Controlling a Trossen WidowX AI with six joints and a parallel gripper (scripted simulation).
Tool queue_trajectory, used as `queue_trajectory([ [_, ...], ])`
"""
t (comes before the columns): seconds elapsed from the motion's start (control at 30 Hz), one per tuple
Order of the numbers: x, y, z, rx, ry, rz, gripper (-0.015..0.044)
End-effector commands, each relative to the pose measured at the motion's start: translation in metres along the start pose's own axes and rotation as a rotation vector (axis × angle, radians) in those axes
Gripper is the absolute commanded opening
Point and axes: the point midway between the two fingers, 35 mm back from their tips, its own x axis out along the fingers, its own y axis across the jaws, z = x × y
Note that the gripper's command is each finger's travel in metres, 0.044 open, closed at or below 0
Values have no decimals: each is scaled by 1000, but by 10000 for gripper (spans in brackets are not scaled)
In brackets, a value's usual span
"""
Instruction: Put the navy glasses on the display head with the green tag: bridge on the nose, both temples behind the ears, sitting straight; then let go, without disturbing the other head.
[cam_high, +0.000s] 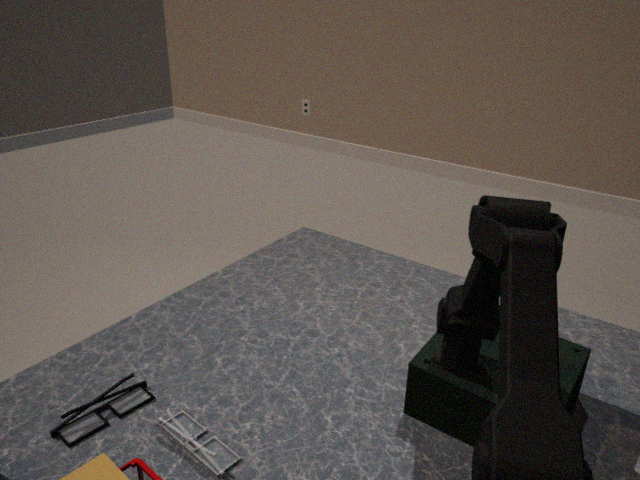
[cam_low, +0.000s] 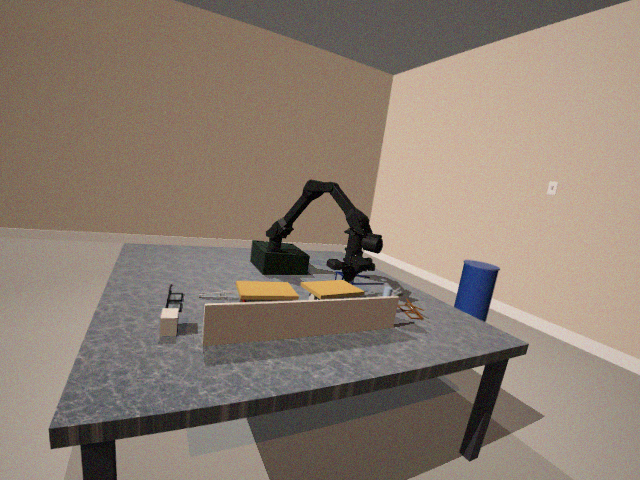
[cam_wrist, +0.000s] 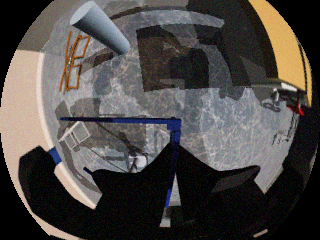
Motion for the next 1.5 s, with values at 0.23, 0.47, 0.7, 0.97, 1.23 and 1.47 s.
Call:
queue_trajectory([
  [0.23, -3, -4, 10, -2, -9, 2, 0],
  [0.47, -3, -6, 14, -2, -9, 2, 0],
  [0.7, -3, -7, 18, -2, -10, 1, 0],
  [0.97, -3, -8, 22, -2, -10, 1, 0],
  [1.23, -3, -9, 26, -2, -10, 1, 0],
  [1.47, -3, -10, 29, -2, -11, 1, 0],
])
